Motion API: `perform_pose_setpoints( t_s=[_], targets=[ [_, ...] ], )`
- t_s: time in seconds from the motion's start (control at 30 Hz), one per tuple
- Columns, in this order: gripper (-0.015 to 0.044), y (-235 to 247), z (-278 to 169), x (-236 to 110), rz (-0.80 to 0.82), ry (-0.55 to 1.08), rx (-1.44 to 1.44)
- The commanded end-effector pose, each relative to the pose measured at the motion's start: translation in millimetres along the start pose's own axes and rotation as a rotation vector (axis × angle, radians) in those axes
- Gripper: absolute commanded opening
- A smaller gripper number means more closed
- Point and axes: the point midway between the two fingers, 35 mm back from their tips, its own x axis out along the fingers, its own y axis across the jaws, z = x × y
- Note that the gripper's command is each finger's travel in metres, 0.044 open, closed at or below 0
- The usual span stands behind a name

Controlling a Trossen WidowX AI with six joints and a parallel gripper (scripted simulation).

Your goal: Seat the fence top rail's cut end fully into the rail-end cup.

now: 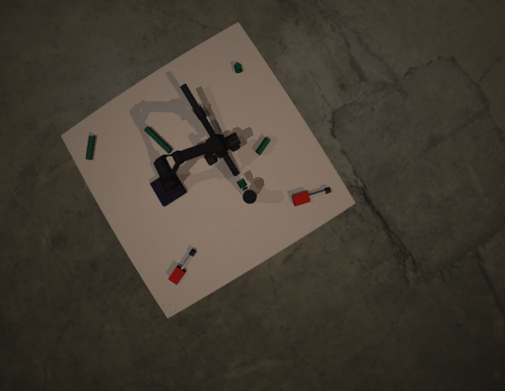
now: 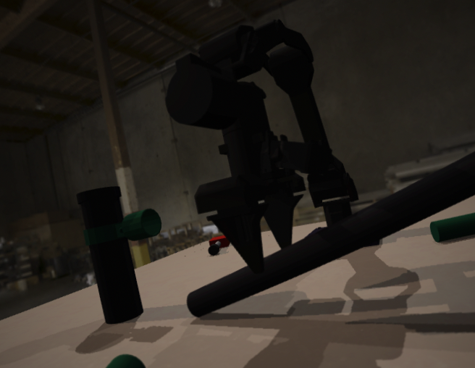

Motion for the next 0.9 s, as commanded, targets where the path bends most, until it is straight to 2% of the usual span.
perform_pose_setpoints(
  t_s=[0.0, 0.63, 0.87],
  targets=[
    [0.0440, 3, 0, 11, 0.012, 0.002, -0.005],
    [0.0440, 4, 0, 35, 0.012, 0.002, -0.005],
    [0.0256, 4, 0, 34, 0.012, 0.002, -0.005]
  ],
)
